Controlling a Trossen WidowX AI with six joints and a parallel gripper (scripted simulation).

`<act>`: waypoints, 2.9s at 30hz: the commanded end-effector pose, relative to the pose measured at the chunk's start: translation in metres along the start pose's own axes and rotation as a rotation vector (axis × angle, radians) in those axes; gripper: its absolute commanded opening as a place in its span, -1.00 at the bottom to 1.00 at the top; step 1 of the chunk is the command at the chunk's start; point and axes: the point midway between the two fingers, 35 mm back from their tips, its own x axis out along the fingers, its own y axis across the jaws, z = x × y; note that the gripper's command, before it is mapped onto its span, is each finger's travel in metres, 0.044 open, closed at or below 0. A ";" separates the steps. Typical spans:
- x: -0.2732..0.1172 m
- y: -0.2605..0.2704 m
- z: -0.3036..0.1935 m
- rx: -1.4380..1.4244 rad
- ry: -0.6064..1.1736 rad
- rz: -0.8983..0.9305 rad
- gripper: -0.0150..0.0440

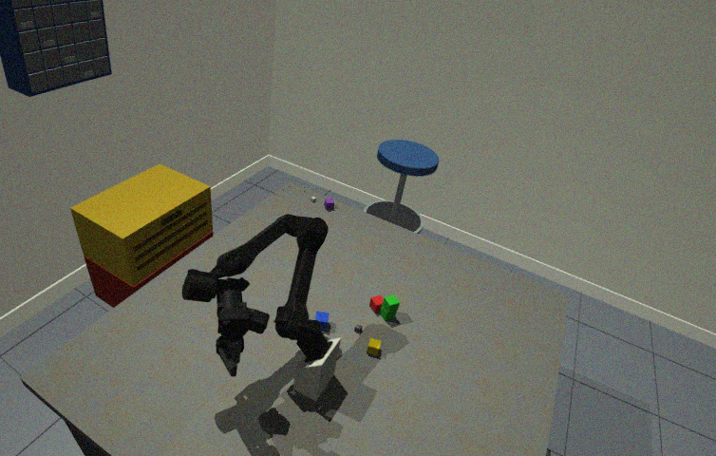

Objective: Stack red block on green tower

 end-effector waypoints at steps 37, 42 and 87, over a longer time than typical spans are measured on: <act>-0.072 0.158 -0.073 0.983 0.360 0.365 1.00; -0.093 0.183 -0.073 1.129 0.437 0.401 1.00; -0.318 0.311 0.097 2.312 1.314 0.472 1.00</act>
